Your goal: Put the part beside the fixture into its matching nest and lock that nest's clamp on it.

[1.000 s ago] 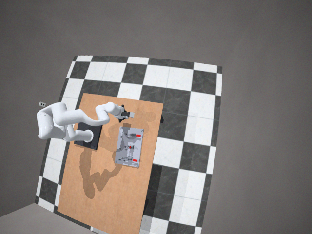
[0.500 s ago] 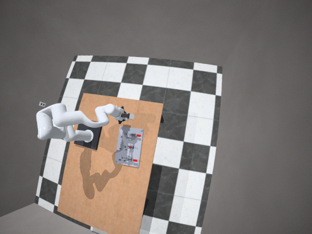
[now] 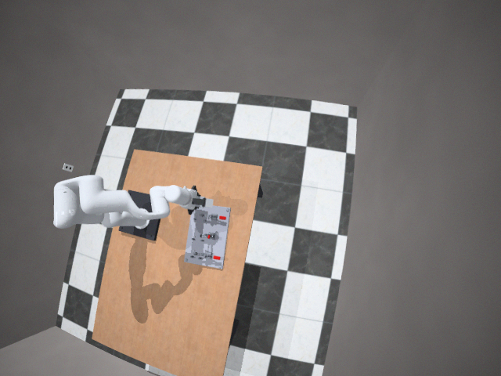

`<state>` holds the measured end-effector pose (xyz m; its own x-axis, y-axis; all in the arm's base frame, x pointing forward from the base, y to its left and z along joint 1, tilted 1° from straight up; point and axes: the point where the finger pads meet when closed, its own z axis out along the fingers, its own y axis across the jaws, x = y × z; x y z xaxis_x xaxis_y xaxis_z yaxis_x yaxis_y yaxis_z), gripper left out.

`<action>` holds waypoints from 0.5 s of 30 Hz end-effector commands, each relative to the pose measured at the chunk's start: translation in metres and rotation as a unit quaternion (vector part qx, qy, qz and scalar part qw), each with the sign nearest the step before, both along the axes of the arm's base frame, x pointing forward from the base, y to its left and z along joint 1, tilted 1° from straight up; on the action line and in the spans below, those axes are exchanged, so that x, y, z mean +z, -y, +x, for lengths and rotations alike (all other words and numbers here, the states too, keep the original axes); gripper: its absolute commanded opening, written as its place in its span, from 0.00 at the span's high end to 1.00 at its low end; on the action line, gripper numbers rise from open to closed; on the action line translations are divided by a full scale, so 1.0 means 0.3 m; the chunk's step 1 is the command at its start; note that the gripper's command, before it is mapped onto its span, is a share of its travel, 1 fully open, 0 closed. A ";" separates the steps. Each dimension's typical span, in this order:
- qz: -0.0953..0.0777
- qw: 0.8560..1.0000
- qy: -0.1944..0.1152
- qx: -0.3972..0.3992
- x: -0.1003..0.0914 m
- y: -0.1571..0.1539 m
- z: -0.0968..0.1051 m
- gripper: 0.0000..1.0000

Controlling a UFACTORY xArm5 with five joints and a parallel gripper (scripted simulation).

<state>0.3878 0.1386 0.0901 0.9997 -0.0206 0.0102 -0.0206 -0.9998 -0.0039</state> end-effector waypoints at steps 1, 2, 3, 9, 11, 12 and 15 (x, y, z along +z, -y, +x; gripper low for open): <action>0.001 1.000 0.004 0.001 0.005 0.062 0.005 1.00; 0.001 1.000 0.004 0.001 0.005 0.089 0.005 1.00; 0.001 1.000 0.004 0.001 0.004 0.116 0.005 1.00; 0.000 1.000 0.005 0.001 -0.001 0.275 0.003 1.00; -0.001 1.000 0.005 0.001 -0.002 0.324 0.002 1.00; -0.001 1.000 0.005 0.001 -0.003 0.347 0.002 1.00; -0.001 1.000 0.006 0.001 -0.005 0.412 0.002 1.00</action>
<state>0.3864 0.0378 0.0876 0.9996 -0.0214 0.0157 -0.0213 -0.9998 -0.0018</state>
